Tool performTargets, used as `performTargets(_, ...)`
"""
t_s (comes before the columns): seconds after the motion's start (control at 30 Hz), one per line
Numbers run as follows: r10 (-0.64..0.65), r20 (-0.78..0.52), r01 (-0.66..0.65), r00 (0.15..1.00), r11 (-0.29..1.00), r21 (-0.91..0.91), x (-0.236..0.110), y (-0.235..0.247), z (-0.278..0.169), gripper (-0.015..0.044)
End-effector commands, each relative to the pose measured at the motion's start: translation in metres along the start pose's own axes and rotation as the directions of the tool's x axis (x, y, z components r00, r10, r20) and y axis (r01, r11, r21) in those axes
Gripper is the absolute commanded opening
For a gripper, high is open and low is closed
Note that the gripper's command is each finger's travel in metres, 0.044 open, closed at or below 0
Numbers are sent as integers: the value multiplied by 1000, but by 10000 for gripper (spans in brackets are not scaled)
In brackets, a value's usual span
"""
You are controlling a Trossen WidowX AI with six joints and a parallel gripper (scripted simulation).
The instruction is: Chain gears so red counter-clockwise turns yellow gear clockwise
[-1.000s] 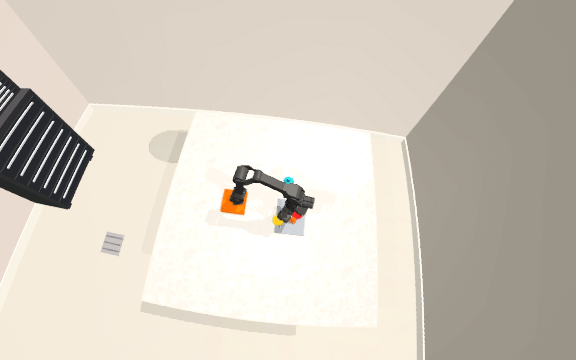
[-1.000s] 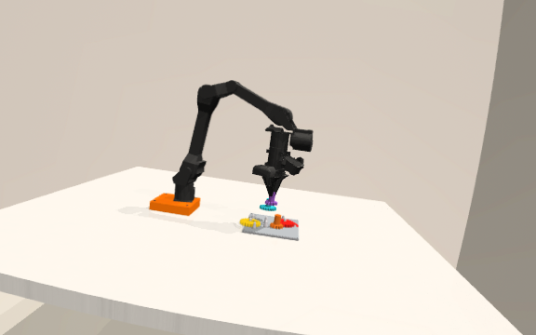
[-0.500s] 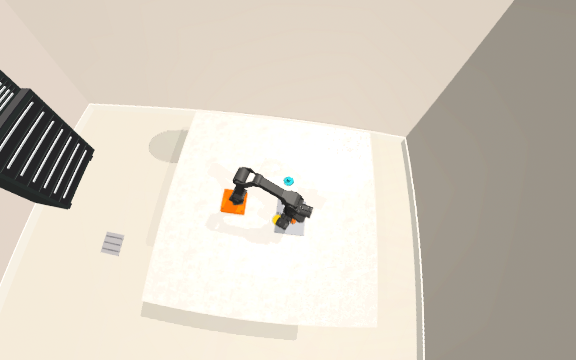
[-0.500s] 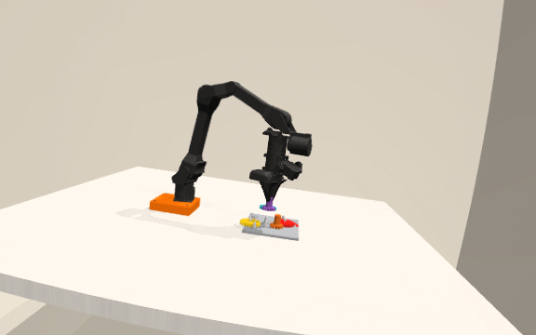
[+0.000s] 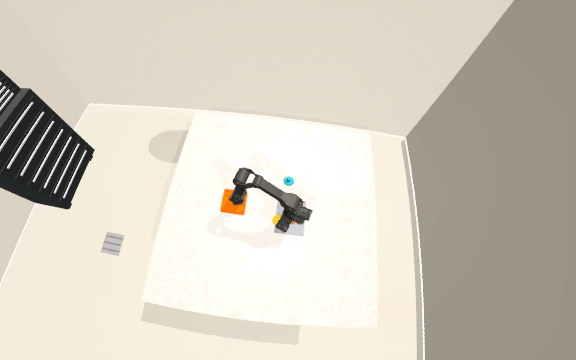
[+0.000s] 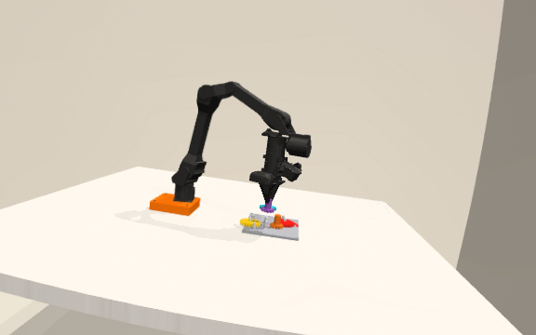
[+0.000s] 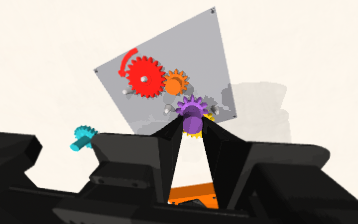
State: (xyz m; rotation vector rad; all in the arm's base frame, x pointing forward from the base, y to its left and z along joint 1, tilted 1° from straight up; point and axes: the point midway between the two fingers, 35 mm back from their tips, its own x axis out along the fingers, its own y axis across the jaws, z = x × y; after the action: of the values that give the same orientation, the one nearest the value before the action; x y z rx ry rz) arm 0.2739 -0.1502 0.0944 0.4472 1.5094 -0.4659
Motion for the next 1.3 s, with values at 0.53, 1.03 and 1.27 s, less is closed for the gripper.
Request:
performTargets(0.53, -5, 1, 4, 1000, 859, -512, 0, -1, 0, 0)
performTargets(1.03, -5, 1, 4, 1000, 745, -667, 0, 0, 0, 0)
performTargets(1.27, -5, 1, 3, 1000, 670, -742, 6, 0, 0, 0)
